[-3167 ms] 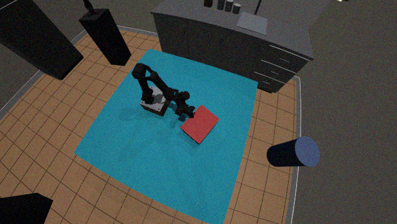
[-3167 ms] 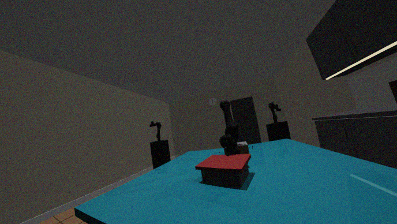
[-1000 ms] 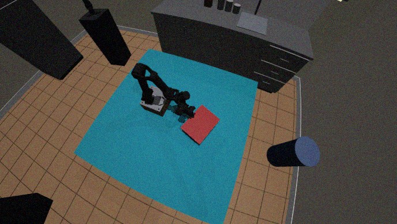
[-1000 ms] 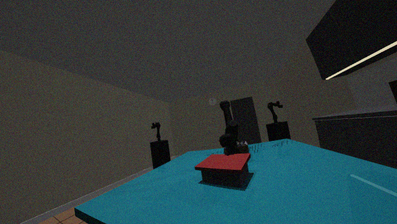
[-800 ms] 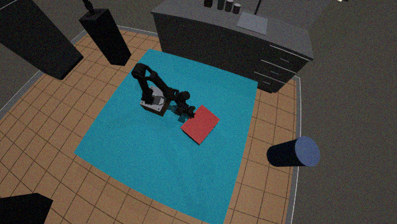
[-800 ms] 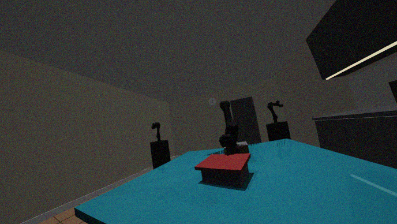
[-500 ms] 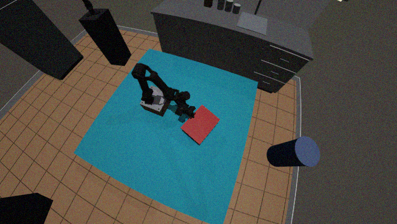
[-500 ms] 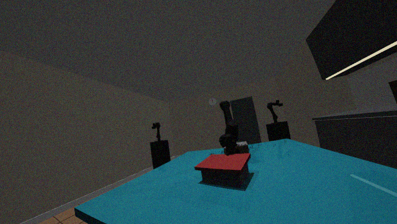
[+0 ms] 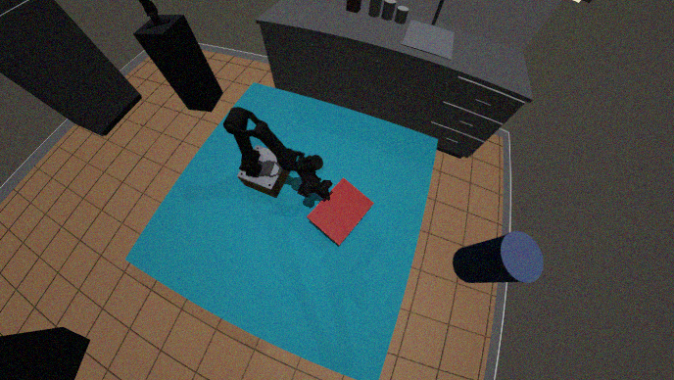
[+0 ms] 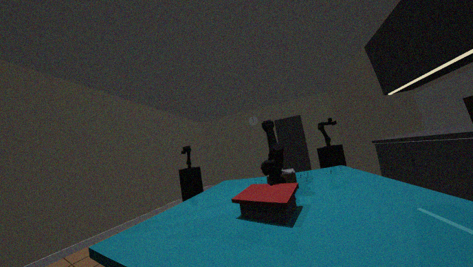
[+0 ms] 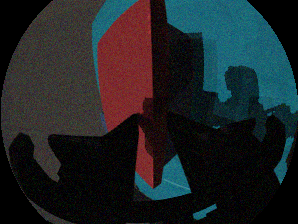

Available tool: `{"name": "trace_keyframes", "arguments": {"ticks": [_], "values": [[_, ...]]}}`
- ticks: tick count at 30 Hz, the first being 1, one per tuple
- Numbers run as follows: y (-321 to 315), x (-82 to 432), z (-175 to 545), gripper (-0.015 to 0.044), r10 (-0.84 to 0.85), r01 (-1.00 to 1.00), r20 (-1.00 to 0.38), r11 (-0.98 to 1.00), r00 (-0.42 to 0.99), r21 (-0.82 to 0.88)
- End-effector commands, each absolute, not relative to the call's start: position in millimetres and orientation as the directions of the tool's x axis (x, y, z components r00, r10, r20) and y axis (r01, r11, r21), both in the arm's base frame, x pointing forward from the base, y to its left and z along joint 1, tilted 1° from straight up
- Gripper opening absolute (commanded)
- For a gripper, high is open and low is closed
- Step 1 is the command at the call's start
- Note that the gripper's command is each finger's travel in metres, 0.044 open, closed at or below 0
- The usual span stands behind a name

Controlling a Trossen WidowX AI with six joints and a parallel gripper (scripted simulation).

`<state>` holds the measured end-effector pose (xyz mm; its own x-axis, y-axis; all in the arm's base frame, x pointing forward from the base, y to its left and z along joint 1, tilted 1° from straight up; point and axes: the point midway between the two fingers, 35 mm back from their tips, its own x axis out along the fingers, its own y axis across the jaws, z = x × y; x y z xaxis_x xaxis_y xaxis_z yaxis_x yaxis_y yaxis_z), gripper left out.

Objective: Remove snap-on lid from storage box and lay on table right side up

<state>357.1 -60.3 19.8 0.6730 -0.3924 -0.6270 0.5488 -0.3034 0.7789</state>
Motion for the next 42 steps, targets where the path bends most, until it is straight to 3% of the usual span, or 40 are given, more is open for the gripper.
{"name": "trace_keyframes", "arguments": {"ticks": [1, 42], "values": [[-60, 358, 20, 0.0000, -0.390, 0.551, -0.628, -0.302, 0.674, 0.778], [-65, 366, 67, 0.0000, -0.386, 0.549, -0.626, -0.301, 0.678, 0.780]]}}
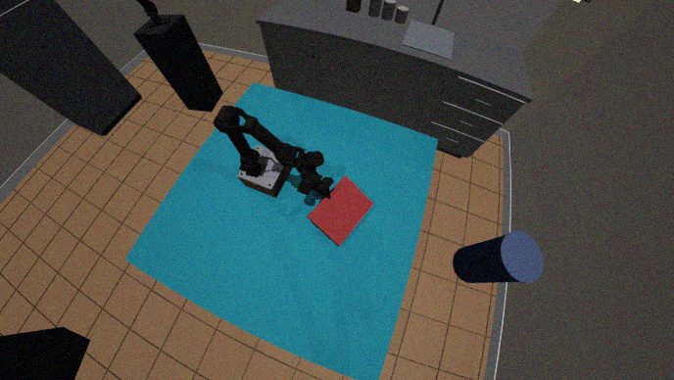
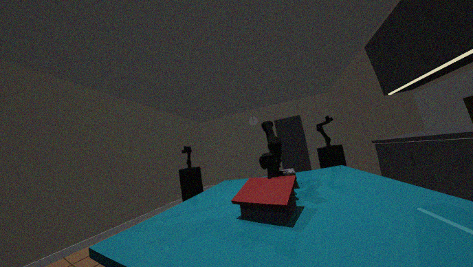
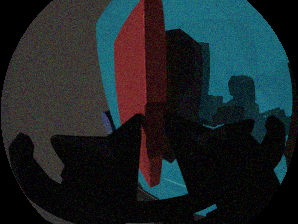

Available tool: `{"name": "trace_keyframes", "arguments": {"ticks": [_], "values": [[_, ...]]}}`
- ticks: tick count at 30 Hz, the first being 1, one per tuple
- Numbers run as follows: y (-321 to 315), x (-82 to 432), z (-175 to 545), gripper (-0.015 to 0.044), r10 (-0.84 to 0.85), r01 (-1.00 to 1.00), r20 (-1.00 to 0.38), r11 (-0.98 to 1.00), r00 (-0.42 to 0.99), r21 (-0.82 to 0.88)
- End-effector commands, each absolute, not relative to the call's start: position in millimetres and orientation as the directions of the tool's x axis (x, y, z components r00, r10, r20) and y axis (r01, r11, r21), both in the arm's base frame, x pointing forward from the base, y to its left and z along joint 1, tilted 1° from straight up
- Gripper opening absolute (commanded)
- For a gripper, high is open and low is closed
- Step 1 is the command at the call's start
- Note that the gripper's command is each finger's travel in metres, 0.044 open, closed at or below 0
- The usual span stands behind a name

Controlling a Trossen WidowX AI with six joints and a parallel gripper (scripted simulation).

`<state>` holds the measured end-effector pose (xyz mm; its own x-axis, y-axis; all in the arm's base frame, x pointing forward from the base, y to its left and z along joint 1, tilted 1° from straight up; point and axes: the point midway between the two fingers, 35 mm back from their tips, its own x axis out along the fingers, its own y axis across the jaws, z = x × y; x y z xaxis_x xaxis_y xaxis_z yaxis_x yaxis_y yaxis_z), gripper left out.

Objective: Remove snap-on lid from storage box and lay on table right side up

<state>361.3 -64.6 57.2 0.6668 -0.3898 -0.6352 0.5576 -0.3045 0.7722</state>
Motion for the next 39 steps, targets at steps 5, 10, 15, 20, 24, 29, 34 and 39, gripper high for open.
{"name": "trace_keyframes", "arguments": {"ticks": [5, 10, 15, 20, 24, 29, 34, 39], "values": [[-66, 368, 74, 0.0000, -0.386, 0.549, -0.626, -0.301, 0.678, 0.780], [-68, 371, 80, 0.0000, -0.386, 0.549, -0.626, -0.301, 0.678, 0.780], [-69, 374, 87, 0.0000, -0.386, 0.548, -0.625, -0.301, 0.678, 0.780], [-71, 378, 94, 0.0000, -0.386, 0.548, -0.625, -0.301, 0.678, 0.780], [-74, 382, 99, 0.0000, -0.386, 0.548, -0.625, -0.301, 0.679, 0.781], [-76, 387, 106, 0.0000, -0.386, 0.547, -0.624, -0.300, 0.679, 0.781], [-79, 392, 113, 0.0000, -0.386, 0.547, -0.624, -0.300, 0.679, 0.781], [-81, 395, 119, 0.0000, -0.387, 0.547, -0.624, -0.300, 0.679, 0.781]]}}
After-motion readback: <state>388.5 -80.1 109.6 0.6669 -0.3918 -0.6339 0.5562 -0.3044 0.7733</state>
